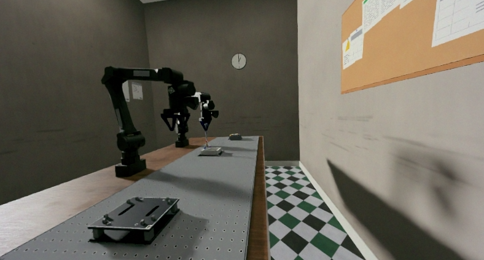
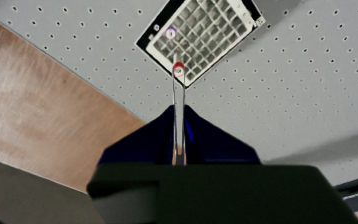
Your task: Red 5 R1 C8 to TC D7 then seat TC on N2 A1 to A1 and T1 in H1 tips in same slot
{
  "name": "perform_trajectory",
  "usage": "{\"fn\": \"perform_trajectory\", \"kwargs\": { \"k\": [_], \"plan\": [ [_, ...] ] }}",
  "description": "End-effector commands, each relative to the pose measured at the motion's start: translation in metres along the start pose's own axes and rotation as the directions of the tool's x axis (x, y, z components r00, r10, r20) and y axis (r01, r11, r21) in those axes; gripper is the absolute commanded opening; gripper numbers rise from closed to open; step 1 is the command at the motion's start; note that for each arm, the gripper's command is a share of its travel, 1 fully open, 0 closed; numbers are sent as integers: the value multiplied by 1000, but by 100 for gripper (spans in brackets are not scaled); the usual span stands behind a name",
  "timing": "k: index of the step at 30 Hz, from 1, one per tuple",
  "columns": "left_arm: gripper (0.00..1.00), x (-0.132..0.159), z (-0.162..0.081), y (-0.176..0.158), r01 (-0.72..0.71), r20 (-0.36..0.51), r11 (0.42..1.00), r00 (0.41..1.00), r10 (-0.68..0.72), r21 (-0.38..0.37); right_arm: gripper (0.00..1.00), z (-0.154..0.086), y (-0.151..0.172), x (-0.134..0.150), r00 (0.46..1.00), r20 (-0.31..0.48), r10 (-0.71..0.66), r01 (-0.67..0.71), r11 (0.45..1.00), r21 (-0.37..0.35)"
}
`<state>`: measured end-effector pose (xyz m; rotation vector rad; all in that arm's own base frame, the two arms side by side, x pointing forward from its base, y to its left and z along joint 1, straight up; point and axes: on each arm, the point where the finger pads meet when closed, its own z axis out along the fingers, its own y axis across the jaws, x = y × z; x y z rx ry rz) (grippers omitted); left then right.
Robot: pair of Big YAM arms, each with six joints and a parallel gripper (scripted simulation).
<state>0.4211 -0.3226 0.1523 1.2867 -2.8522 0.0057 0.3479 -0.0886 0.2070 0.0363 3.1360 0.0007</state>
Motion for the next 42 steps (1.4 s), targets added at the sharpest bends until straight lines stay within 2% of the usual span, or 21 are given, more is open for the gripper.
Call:
{"fn": "perform_trajectory", "kwargs": {
  "k": [1, 4, 12, 16, 18, 22, 25, 26, 32, 34, 37, 42],
  "plan": [
    [9, -3, 6, 0, 14, 2, 1000, 1000, -14, -7, 100, -11, -2, -9, 1000, 30, 2, -2, 1000, 8],
    [9, -4, 3, -6, 14, 3, 1000, 1000, -14, 14, 100, -11, -2, -9, 1000, 30, 2, -2, 1000, 8],
    [9, -3, 8, 0, 14, 2, 1000, 1000, -14, -4, 100, -11, -2, -9, 1000, 30, 2, -2, 1000, 8],
    [9, -4, 5, -5, 14, 3, 1000, 1000, -14, 14, 100, -11, -2, -9, 1000, 30, 2, -2, 1000, 8],
    [9, -3, 9, 1, 14, 2, 1000, 1000, -14, -6, 100, -11, -2, -9, 1000, 30, 2, -2, 1000, 8],
    [9, -4, 5, -6, 14, 3, 1000, 1000, -14, 16, 100, -11, -2, -9, 1000, 30, 2, -2, 1000, 8],
    [9, -4, 7, -4, 14, 3, 1000, 1000, -14, 12, 100, -11, -2, -9, 1000, 30, 2, -2, 1000, 8],
    [9, -3, 10, 4, 15, 1, 1000, 1000, -15, -17, 100, -11, -2, -9, 1000, 30, 2, -2, 1000, 8],
    [9, -3, 11, 3, 15, 1, 1000, 1000, -14, -12, 100, -11, -2, -9, 1000, 30, 2, -2, 1000, 8],
    [9, -4, 7, -5, 14, 3, 1000, 1000, -14, 16, 100, -11, -2, -9, 1000, 30, 2, -2, 1000, 8],
    [9, -3, 12, 1, 14, 2, 1000, 1000, -14, -6, 100, -11, -2, -9, 1000, 30, 2, -2, 1000, 8],
    [9, -4, 8, -6, 14, 3, 1000, 1000, -14, 18, 100, -11, -2, -9, 1000, 30, 2, -2, 1000, 8]
  ]
}}
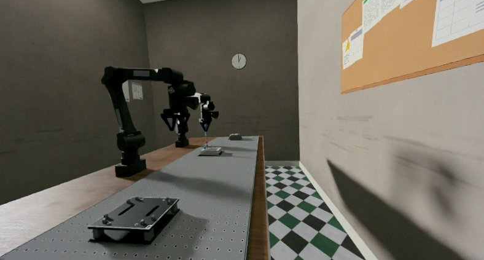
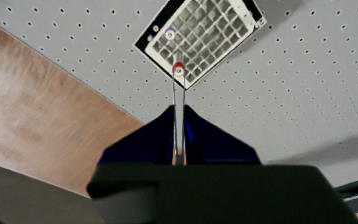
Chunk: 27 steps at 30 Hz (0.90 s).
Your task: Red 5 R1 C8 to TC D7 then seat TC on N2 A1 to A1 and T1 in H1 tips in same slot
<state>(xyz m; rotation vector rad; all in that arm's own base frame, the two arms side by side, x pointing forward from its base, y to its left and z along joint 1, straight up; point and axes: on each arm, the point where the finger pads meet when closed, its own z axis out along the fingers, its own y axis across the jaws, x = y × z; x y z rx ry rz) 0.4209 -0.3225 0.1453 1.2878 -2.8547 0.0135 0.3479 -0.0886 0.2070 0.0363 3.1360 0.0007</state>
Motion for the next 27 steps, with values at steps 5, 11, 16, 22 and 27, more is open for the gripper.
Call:
{"fn": "perform_trajectory", "kwargs": {
  "k": [5, 11, 16, 22, 27],
  "plan": [
    [9, -3, 4, 0, 14, 2, 1000, 1000, -14, -6, 100, -11, -2, -9, 1000, 30, 2, -2, 1000, 8],
    [9, -4, 6, -3, 14, 2, 1000, 1000, -14, 6, 100, -11, -2, -9, 1000, 30, 2, -2, 1000, 8],
    [9, -3, 7, -1, 14, 2, 1000, 1000, -14, -2, 100, -11, -2, -9, 1000, 30, 2, -2, 1000, 8],
    [9, -3, 9, 2, 15, 1, 1000, 1000, -15, -11, 100, -11, -2, -9, 1000, 30, 2, -2, 1000, 8],
    [9, -3, 10, 2, 14, 2, 1000, 1000, -14, -9, 100, -11, -2, -9, 1000, 30, 2, -2, 1000, 8]
  ]
}}
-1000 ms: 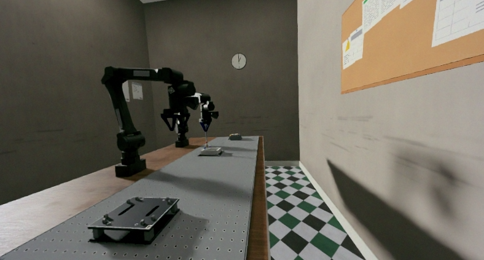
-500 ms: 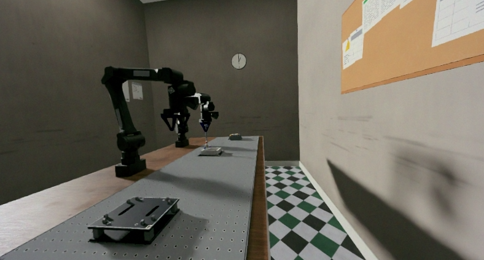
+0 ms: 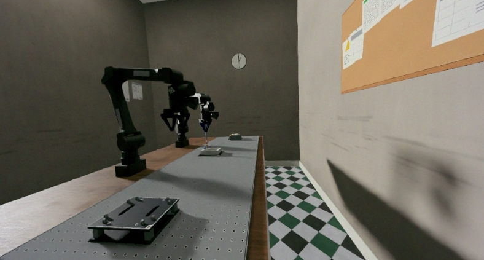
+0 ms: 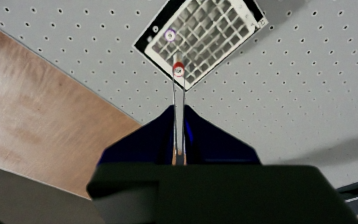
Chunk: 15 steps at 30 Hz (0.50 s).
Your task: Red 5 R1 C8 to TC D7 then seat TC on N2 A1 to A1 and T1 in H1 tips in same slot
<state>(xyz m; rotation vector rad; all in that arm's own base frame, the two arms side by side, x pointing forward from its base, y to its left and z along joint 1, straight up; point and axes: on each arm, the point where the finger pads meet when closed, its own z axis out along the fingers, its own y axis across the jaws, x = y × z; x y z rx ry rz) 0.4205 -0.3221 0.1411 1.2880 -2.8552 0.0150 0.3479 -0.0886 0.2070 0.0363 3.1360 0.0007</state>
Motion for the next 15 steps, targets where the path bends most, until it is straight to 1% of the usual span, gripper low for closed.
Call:
{"fn": "perform_trajectory", "kwargs": {
  "k": [1, 3, 8, 9, 11, 13, 14, 15],
  "plan": [
    [9, -3, 5, 0, 14, 2, 1000, 1000, -14, -5, 100, -11, -2, -9, 1000, 30, 2, -2, 1000, 8],
    [9, -4, 3, -5, 14, 3, 1000, 1000, -14, 12, 100, -11, -2, -9, 1000, 30, 2, -2, 1000, 8],
    [9, -3, 7, 1, 14, 2, 1000, 1000, -14, -8, 100, -11, -2, -9, 1000, 30, 2, -2, 1000, 8],
    [9, -4, 4, -4, 14, 3, 1000, 1000, -14, 8, 100, -11, -2, -9, 1000, 30, 2, -2, 1000, 8],
    [9, -3, 8, 0, 14, 2, 1000, 1000, -14, -5, 100, -11, -2, -9, 1000, 30, 2, -2, 1000, 8],
    [9, -4, 6, -3, 14, 2, 1000, 1000, -14, 6, 100, -11, -2, -9, 1000, 30, 2, -2, 1000, 8],
    [9, -3, 8, 0, 14, 2, 1000, 1000, -14, -5, 100, -11, -2, -9, 1000, 30, 2, -2, 1000, 8],
    [9, -4, 5, -4, 14, 3, 1000, 1000, -14, 11, 100, -11, -2, -9, 1000, 30, 2, -2, 1000, 8]
  ]
}}
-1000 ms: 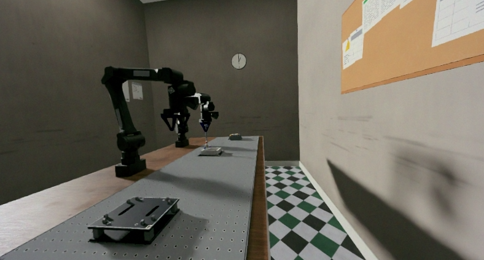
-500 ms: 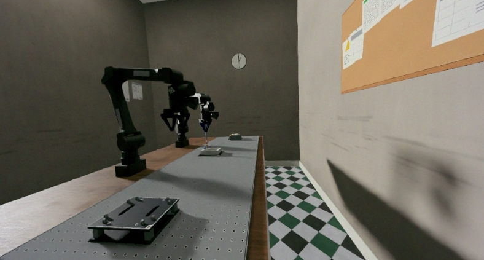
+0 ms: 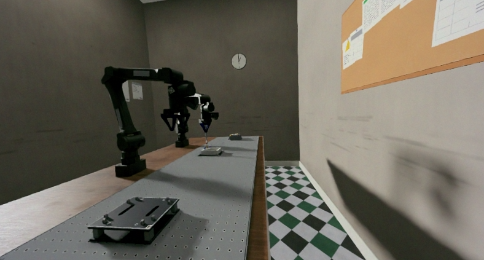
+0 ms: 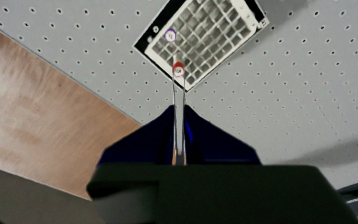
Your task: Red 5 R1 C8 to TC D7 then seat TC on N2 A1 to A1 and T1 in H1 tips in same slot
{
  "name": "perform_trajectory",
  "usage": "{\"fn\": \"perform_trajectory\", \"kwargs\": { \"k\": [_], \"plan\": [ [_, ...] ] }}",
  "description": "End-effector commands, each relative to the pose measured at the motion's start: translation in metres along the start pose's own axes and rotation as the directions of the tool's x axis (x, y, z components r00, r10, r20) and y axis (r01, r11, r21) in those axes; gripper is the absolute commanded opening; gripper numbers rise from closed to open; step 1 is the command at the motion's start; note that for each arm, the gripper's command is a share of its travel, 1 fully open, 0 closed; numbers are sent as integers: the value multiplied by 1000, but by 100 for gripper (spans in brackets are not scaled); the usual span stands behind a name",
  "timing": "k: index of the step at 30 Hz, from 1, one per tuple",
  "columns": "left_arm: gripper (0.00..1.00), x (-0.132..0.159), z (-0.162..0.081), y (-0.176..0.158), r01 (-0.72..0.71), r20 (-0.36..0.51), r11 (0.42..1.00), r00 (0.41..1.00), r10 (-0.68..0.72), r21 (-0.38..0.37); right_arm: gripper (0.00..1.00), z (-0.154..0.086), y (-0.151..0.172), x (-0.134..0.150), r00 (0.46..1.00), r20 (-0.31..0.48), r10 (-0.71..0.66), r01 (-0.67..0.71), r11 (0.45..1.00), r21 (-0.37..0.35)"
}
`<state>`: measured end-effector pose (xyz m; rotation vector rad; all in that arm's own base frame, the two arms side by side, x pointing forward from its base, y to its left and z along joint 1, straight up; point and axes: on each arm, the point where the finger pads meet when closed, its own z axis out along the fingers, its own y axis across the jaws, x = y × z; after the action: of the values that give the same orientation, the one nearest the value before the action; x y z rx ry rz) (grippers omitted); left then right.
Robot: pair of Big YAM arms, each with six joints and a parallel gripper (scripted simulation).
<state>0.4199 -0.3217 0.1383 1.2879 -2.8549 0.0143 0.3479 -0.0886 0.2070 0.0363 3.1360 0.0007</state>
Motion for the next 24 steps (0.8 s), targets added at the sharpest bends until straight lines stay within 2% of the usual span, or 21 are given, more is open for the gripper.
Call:
{"fn": "perform_trajectory", "kwargs": {
  "k": [1, 9, 11, 19, 22, 24],
  "plan": [
    [9, -4, 3, -5, 14, 3, 1000, 1000, -14, 10, 100, -11, -2, -9, 1000, 30, 2, -2, 1000, 8],
    [9, -4, 4, -5, 14, 3, 1000, 1000, -14, 12, 100, -11, -2, -9, 1000, 30, 2, -2, 1000, 8],
    [9, -3, 7, 3, 15, 1, 1000, 1000, -15, -18, 100, -11, -2, -9, 1000, 30, 2, -2, 1000, 8],
    [9, -4, 4, -6, 14, 3, 1000, 1000, -14, 16, 100, -11, -2, -9, 1000, 30, 2, -2, 1000, 8],
    [9, -3, 9, 1, 15, 2, 1000, 1000, -15, -6, 100, -11, -2, -9, 1000, 30, 2, -2, 1000, 8],
    [9, -4, 7, -3, 14, 3, 1000, 1000, -14, 9, 100, -11, -2, -9, 1000, 30, 2, -2, 1000, 8]
  ]
}}
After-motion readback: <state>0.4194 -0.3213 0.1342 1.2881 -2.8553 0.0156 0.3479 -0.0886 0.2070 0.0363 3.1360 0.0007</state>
